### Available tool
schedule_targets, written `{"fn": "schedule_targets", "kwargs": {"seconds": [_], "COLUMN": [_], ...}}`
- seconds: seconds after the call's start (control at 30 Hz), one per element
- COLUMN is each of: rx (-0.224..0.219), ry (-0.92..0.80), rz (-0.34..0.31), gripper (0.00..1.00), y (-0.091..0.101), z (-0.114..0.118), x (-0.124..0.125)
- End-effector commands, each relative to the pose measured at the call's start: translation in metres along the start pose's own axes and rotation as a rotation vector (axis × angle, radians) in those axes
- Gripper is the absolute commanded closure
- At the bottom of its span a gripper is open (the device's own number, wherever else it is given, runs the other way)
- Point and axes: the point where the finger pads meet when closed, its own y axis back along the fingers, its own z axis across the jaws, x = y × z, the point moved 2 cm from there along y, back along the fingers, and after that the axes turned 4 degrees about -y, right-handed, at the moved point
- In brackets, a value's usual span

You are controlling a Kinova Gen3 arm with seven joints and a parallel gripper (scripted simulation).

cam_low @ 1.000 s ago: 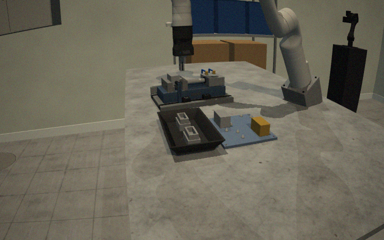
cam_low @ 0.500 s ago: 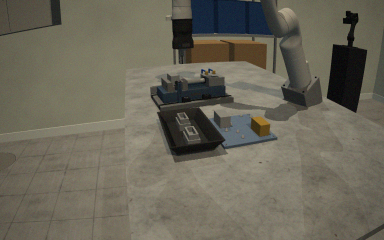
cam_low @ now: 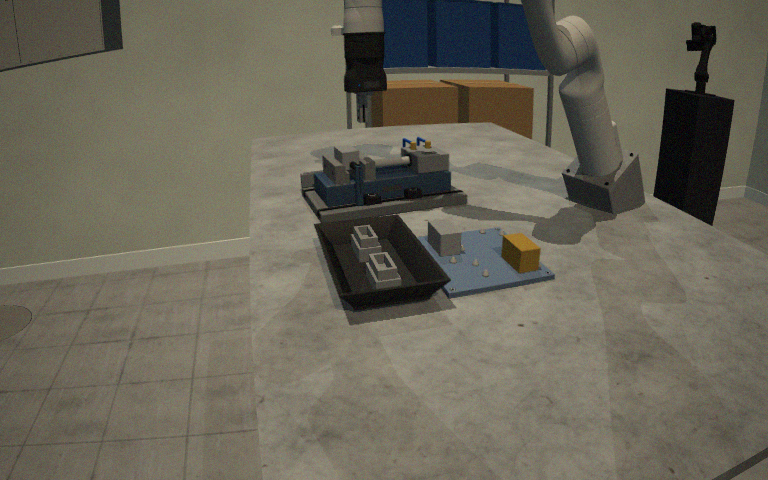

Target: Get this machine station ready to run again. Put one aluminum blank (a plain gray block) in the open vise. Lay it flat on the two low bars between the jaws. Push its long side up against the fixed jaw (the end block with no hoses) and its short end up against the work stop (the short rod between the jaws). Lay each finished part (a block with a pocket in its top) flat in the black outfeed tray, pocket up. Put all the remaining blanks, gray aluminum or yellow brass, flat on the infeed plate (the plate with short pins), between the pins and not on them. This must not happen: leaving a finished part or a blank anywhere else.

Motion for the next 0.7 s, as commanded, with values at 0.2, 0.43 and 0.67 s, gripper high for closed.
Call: {"fn": "schedule_targets", "kwargs": {"seconds": [0.2, 0.43, 0.67], "rx": [0.002, 0.002, 0.002], "ry": [0.000, 0.000, 0.000], "rz": [0.005, 0.005, 0.005], "gripper": [1.00, 1.00, 1.00], "y": [0.007, 0.012, 0.014], "z": [-0.001, -0.001, -0.001], "x": [0.001, 0.001, 0.001]}}
